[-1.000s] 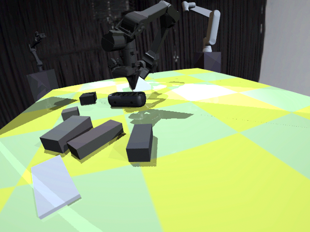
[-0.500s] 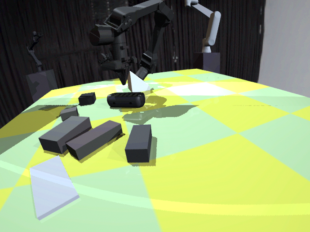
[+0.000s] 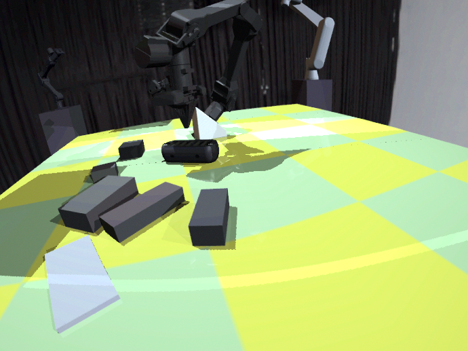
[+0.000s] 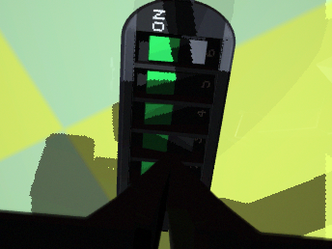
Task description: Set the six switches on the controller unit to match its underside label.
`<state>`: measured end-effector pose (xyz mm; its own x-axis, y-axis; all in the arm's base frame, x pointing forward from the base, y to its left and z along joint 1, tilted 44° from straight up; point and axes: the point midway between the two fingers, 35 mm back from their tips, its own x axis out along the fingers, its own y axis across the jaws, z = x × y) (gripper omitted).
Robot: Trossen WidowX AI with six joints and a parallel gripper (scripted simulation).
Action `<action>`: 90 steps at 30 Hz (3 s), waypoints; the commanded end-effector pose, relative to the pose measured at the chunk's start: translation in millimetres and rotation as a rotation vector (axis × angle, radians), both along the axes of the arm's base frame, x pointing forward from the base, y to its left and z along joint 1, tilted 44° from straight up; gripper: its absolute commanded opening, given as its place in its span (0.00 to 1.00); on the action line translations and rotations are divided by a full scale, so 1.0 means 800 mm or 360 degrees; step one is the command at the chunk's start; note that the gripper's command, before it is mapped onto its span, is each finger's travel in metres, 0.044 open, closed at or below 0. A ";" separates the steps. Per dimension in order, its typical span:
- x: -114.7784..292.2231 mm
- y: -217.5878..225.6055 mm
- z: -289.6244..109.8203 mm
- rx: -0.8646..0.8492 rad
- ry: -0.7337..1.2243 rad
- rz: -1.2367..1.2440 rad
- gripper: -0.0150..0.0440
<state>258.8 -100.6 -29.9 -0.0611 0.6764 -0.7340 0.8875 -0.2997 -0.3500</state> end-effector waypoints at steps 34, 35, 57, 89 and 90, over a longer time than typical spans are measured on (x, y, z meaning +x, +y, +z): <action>-0.048 0.013 0.020 0.0006 0.0013 0.0006 0.43; -0.048 0.004 0.029 0.0006 0.0013 0.0006 0.48; -0.048 -0.002 0.037 0.0006 0.0014 0.0006 0.25; -0.042 -0.056 0.095 0.0005 0.0015 -0.0001 0.69; -0.042 -0.063 0.104 0.0006 0.0016 -0.0001 0.64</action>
<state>225.1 -131.0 32.0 -0.0741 0.6841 -0.7256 0.8827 -0.2936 -0.3669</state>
